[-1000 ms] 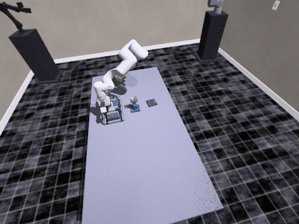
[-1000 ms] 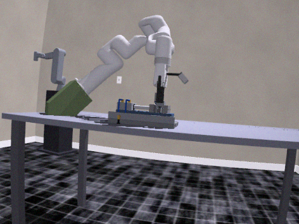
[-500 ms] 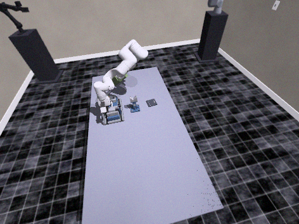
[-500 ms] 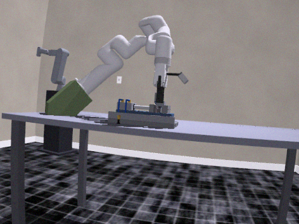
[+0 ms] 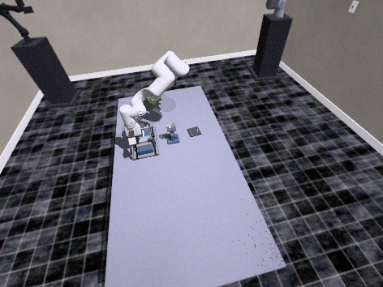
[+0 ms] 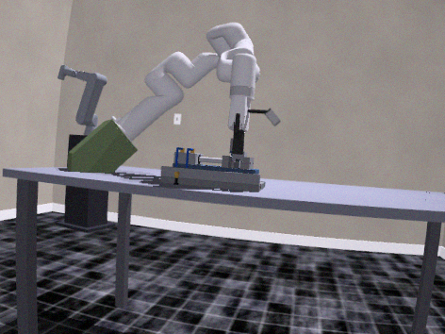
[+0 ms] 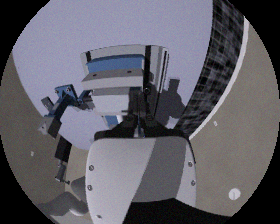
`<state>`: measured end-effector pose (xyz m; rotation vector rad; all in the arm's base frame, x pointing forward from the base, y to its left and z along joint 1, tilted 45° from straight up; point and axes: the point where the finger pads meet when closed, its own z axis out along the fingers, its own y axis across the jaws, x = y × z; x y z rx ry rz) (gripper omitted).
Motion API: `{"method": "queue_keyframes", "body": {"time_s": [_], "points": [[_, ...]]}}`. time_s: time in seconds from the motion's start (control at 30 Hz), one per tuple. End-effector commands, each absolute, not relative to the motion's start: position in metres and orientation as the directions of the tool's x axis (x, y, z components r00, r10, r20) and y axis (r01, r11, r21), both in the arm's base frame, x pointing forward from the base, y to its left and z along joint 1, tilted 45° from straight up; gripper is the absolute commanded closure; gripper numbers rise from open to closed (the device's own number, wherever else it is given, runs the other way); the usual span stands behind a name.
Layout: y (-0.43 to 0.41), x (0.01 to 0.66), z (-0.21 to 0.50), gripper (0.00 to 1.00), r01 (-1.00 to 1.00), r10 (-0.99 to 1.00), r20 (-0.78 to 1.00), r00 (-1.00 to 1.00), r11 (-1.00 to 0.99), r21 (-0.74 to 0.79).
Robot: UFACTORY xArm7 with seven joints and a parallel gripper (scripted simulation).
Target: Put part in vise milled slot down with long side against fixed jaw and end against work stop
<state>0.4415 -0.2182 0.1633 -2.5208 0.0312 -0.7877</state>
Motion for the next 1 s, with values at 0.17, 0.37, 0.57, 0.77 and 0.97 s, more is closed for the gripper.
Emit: {"method": "queue_keyframes", "body": {"time_s": [0.17, 0.37, 0.57, 0.77, 0.97], "points": [[-0.228, 0.444, 0.158, 1.0, 0.13, -0.161, 0.529, 0.833, -0.873, -0.47], [-0.234, 0.445, 0.155, 1.0, 0.13, -0.161, 0.529, 0.833, -0.873, -0.47], [-0.239, 0.446, 0.152, 1.0, 0.13, -0.161, 0.529, 0.833, -0.873, -0.47], [-0.239, 0.446, 0.152, 1.0, 0.13, -0.161, 0.529, 0.833, -0.873, -0.47], [-0.24, 0.445, 0.153, 1.0, 0.13, -0.161, 0.529, 0.833, -0.873, -0.47]]}}
